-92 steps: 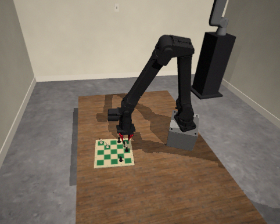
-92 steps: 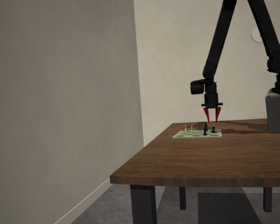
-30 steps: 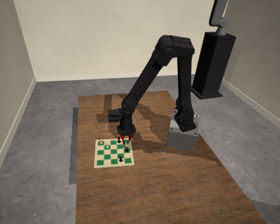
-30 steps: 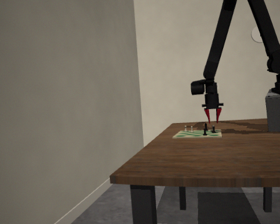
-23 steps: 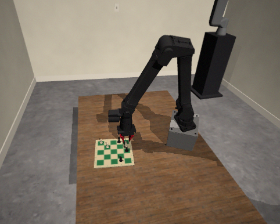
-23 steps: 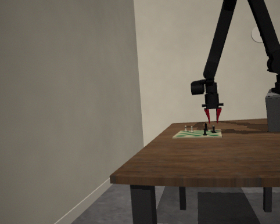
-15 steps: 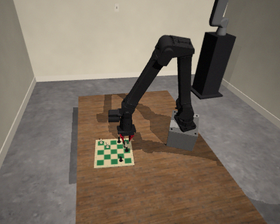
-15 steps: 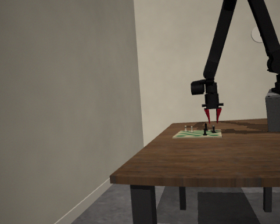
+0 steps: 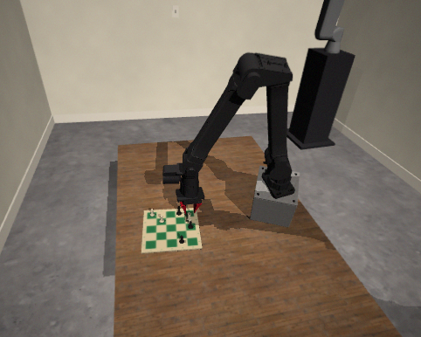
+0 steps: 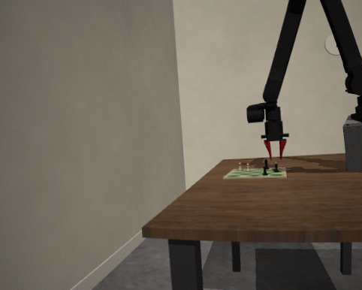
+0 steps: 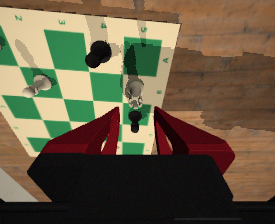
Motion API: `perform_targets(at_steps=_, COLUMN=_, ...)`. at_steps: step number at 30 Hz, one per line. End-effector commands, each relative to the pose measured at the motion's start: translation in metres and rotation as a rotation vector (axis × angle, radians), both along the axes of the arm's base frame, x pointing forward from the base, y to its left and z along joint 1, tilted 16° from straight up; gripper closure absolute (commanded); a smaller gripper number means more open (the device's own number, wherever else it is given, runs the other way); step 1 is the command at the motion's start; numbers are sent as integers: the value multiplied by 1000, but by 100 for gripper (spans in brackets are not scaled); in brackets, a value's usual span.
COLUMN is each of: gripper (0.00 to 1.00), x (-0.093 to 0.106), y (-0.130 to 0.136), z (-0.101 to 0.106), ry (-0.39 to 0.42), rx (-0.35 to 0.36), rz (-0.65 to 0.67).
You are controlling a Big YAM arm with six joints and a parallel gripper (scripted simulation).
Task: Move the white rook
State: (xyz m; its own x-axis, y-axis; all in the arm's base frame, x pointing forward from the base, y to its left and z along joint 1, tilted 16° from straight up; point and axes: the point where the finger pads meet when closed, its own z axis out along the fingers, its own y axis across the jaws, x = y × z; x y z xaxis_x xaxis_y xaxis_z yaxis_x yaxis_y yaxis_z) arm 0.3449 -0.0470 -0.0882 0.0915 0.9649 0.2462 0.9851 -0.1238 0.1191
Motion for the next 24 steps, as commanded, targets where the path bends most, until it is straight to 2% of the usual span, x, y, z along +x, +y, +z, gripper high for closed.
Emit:
perform_targets(at_steps=1, gripper=64, x=12, y=1, z=1, ry=-22, rx=-11, rz=3)
perform_targets(at_steps=24, gripper=64, x=19, y=-1, z=3, ry=-27, rx=-12, rz=3)
